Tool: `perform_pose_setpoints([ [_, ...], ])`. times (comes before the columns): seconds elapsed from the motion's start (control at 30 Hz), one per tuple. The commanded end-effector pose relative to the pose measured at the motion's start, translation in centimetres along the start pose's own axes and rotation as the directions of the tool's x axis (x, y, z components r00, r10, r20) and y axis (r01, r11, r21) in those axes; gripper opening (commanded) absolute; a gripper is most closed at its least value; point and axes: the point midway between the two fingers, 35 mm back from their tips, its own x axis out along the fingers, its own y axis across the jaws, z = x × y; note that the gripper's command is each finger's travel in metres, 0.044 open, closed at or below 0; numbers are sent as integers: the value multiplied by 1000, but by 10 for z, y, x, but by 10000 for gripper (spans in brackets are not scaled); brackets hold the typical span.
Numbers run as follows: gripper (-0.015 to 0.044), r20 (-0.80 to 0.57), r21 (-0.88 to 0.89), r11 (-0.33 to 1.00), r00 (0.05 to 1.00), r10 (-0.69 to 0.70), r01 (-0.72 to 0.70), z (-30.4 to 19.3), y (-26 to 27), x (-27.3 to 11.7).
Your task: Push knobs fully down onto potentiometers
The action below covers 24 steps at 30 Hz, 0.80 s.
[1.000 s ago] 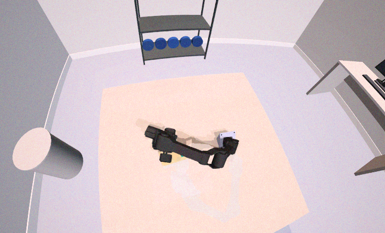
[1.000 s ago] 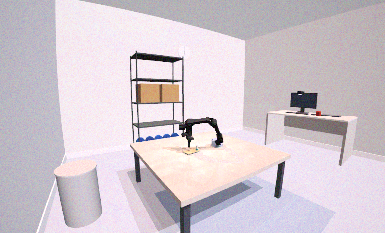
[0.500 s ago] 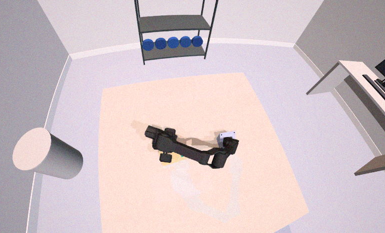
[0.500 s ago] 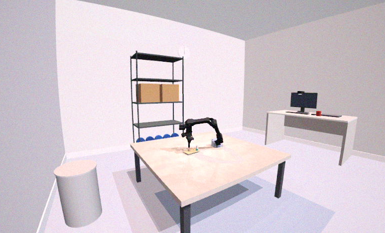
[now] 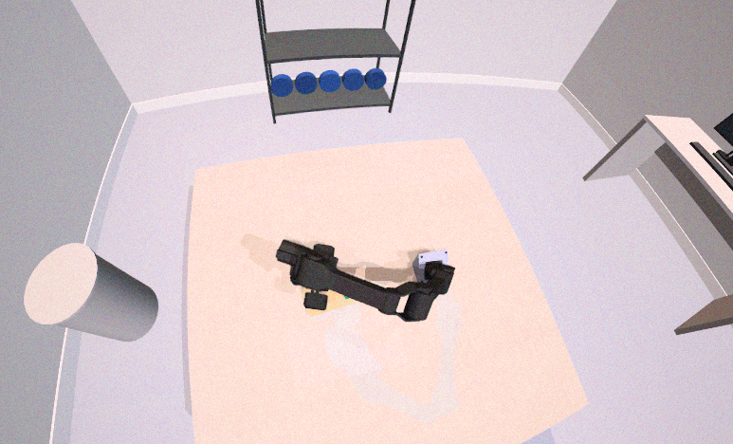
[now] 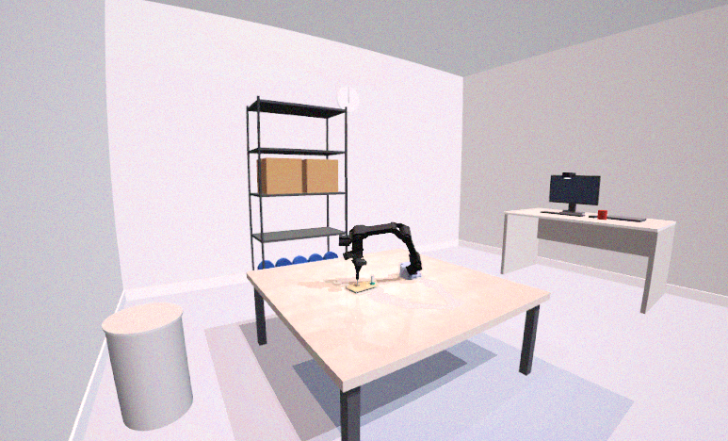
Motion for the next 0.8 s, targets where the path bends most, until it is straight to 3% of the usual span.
perform_pose_setpoints([
  [0.0,0,-4,1,1000,1000,5,-5,0,2,5],
  [0.77,0,-4,1,1000,1000,5,-5,0,2,18],
])
